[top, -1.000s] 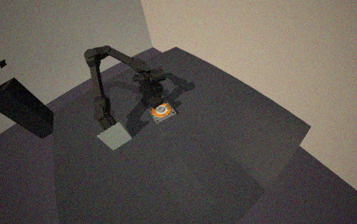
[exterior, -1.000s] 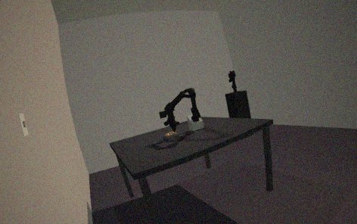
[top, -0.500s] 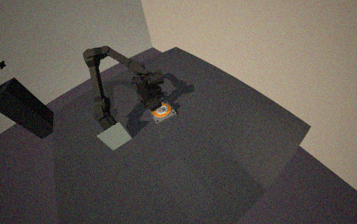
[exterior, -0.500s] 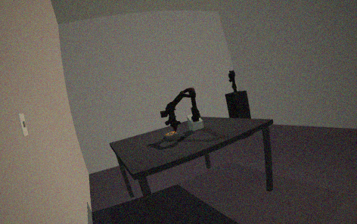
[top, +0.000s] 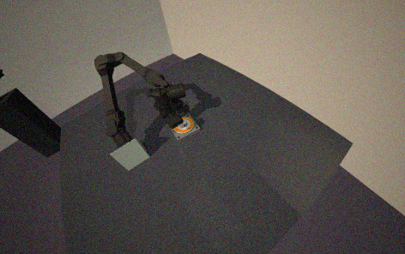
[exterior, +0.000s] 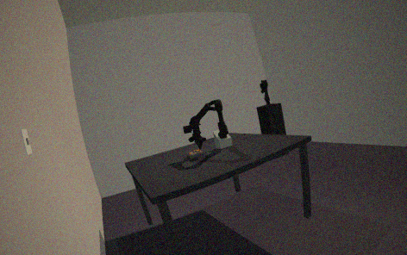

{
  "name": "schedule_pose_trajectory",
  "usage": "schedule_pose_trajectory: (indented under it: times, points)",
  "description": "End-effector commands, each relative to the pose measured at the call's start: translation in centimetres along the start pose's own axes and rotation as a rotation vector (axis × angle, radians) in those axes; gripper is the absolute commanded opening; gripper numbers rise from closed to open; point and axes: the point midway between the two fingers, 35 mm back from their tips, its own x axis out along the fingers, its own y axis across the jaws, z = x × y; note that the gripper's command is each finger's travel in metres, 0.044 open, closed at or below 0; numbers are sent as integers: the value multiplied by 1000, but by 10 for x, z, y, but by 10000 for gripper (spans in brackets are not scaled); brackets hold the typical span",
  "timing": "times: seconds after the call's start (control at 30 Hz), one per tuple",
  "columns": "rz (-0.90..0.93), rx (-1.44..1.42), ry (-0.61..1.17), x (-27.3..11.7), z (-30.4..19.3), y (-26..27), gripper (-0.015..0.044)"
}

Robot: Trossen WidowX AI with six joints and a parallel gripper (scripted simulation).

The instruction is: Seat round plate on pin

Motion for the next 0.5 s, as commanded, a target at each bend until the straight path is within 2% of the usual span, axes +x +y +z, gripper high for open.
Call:
schedule_pose_trajectory:
  times: [0.0, 0.47]
  points:
    - [-1, 4, 7, 1, -5, -4, 0]
    - [-2, 4, 7, -5, -6, -12, 0]
